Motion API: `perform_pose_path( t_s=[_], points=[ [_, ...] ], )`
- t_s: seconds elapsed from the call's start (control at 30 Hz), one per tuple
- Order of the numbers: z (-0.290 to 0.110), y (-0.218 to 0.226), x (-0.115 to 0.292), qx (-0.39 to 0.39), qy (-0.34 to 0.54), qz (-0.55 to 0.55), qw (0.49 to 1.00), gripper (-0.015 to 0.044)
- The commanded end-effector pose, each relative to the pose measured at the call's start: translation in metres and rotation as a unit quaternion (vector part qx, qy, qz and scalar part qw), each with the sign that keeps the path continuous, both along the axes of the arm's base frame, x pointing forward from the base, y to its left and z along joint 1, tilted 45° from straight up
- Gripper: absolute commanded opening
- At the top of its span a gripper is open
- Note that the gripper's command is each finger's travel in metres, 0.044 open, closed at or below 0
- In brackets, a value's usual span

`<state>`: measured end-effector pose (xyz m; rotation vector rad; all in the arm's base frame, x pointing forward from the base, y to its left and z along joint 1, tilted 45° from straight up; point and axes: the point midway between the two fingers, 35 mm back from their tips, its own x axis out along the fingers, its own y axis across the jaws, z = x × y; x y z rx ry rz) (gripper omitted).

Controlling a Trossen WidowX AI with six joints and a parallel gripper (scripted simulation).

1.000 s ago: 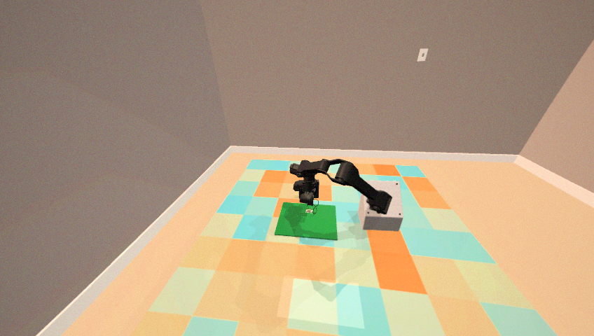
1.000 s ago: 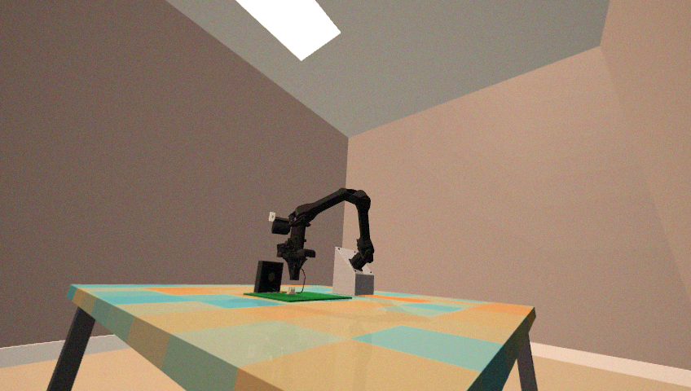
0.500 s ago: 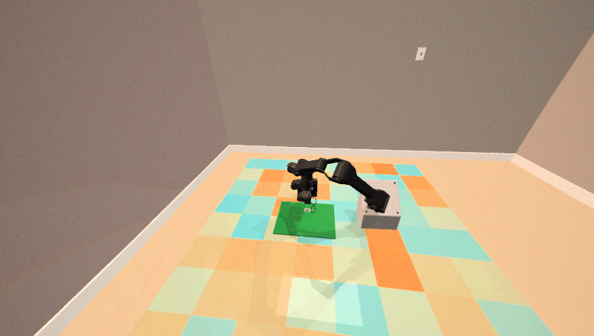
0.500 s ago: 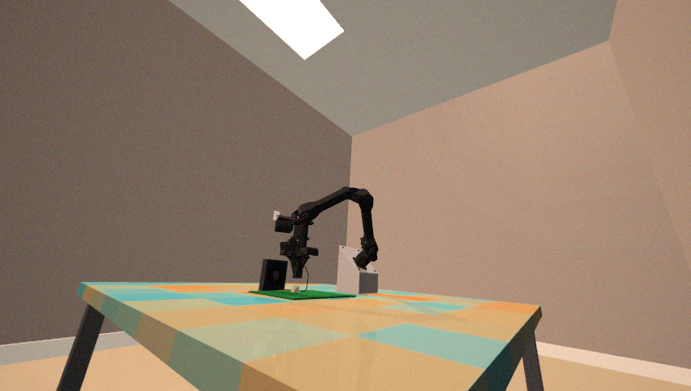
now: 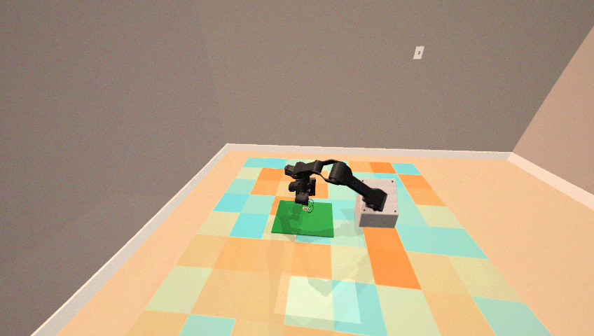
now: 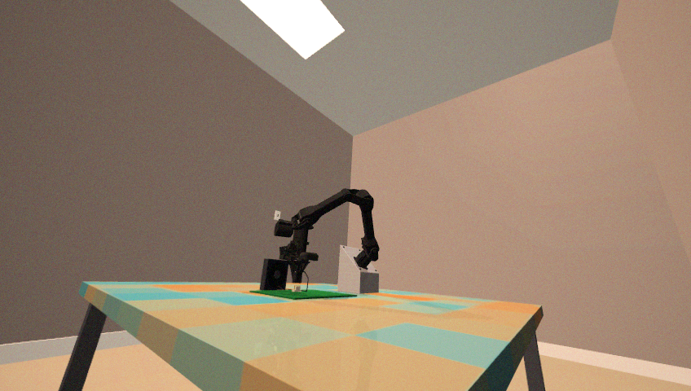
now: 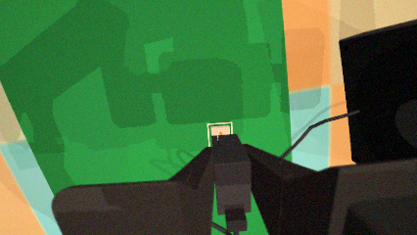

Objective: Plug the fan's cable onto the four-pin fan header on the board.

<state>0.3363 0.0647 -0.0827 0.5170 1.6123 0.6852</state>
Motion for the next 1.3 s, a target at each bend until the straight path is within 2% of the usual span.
perform_pose_path(
  t_s=[0.0,1.27],
  points=[
    [-0.0027,0.0008,-0.0027,0.002,0.006,-0.002,1.0,0.0],
    [-0.0012,0.0027,-0.0015,0.002,0.007,-0.003,1.0,0.0]
  ],
)
